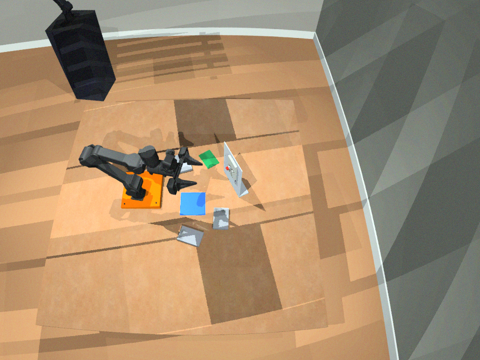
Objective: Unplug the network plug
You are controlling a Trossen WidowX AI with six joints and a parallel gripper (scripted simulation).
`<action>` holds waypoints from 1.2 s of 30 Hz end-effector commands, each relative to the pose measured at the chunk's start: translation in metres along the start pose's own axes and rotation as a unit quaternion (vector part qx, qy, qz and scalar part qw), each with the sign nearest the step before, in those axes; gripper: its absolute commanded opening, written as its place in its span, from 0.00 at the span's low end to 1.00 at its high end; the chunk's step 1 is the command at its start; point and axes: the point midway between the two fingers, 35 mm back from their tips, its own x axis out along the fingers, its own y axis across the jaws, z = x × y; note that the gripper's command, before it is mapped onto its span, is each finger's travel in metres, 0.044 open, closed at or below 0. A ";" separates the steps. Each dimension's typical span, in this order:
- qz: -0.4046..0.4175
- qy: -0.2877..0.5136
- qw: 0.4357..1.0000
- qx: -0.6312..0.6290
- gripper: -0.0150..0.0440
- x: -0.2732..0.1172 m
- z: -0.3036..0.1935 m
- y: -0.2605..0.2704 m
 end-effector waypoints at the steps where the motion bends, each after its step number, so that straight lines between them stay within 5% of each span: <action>1: 0.002 0.000 1.000 0.003 0.89 0.001 -0.001 0.000; 10: 0.082 0.023 0.987 0.135 0.52 0.023 -0.033 0.017; 23: 0.191 0.100 0.917 0.336 0.52 0.035 -0.089 0.038; 36: 0.264 0.214 0.788 0.513 0.52 0.020 -0.142 0.054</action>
